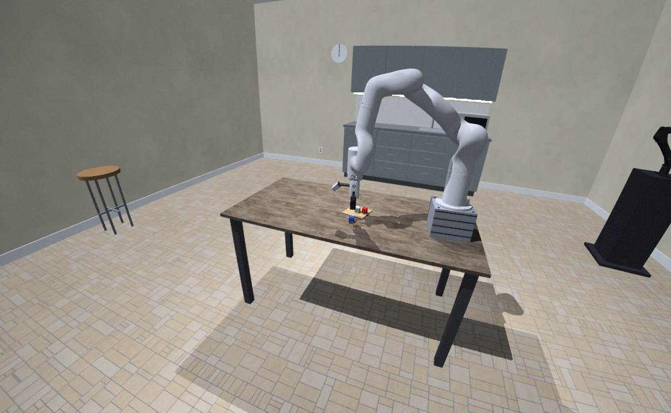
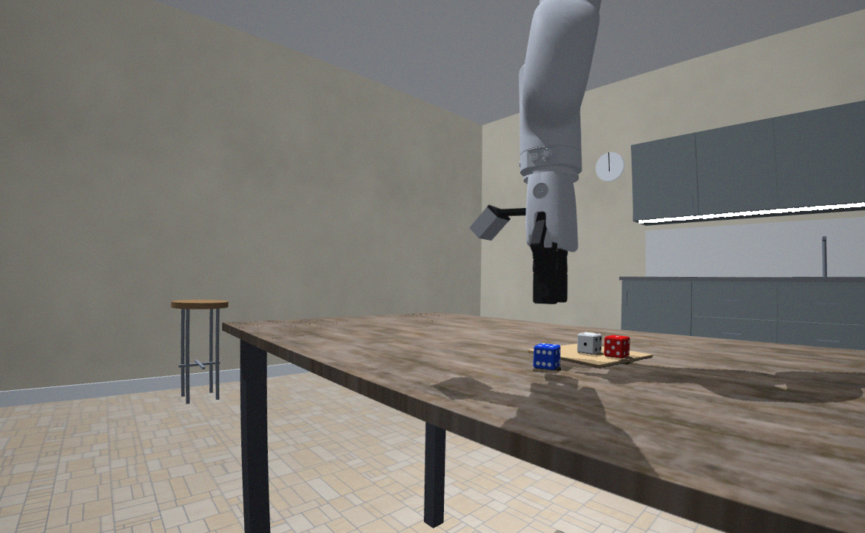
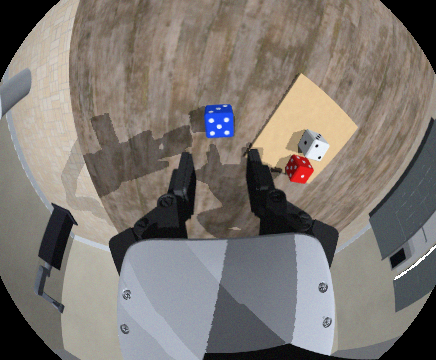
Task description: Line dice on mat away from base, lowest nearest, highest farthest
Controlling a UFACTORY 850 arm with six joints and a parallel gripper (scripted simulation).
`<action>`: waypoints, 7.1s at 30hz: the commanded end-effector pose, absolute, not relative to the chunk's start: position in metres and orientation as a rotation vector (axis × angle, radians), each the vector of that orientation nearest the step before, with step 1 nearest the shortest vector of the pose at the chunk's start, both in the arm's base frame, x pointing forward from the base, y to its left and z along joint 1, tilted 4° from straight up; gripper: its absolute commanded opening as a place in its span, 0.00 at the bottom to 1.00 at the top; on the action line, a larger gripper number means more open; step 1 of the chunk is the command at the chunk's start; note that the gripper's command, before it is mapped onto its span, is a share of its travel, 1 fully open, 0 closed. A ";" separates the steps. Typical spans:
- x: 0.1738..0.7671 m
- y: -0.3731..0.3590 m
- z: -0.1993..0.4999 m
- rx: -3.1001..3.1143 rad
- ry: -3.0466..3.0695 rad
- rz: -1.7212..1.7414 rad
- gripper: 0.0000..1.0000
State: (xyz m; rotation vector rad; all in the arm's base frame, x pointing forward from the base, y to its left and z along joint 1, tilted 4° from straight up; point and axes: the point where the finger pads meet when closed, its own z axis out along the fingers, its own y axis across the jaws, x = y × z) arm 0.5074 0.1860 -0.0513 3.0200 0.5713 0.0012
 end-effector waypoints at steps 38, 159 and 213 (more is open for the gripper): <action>0.508 0.187 -0.055 3.021 0.573 0.002 0.47; 0.512 0.184 -0.102 3.021 0.573 0.002 0.47; 0.513 0.182 -0.136 3.021 0.573 0.002 0.47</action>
